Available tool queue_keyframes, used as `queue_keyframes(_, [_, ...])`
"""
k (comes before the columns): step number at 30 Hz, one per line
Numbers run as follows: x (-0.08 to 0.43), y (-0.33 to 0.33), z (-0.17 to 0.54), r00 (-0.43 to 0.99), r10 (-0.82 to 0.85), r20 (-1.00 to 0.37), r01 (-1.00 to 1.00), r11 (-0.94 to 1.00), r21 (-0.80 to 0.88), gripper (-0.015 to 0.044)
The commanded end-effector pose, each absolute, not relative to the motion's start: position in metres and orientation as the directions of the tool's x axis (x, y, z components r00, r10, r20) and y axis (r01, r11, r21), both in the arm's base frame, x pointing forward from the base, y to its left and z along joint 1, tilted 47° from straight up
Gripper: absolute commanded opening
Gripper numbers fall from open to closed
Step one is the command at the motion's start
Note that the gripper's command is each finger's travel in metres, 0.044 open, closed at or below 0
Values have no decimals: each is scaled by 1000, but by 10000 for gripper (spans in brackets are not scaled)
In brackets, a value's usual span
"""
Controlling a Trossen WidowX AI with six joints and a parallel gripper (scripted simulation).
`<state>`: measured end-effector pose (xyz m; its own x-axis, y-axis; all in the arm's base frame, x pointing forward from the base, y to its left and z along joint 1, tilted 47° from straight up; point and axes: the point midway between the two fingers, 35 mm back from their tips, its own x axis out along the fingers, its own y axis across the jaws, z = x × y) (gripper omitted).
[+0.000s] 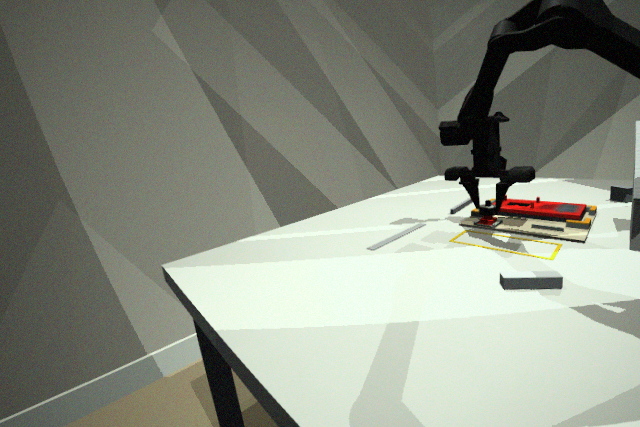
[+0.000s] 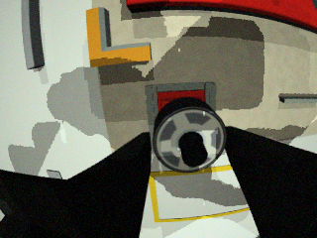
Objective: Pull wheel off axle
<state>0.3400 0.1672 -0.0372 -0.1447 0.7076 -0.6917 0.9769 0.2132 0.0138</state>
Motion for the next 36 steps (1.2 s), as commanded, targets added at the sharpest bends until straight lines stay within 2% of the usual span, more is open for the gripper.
queue_keyframes(1, [340,168,-37,-146,707,-692,976,215,14,168])
queue_keyframes(5, [340,168,-37,-146,707,-692,976,215,14,142])
queue_keyframes(10, [340,167,-36,-146,707,-692,976,215,14,10])
queue_keyframes(11, [340,167,-36,-146,707,-692,977,215,14,0])
queue_keyframes(36, [342,161,-31,-145,708,-691,977,213,14,0])
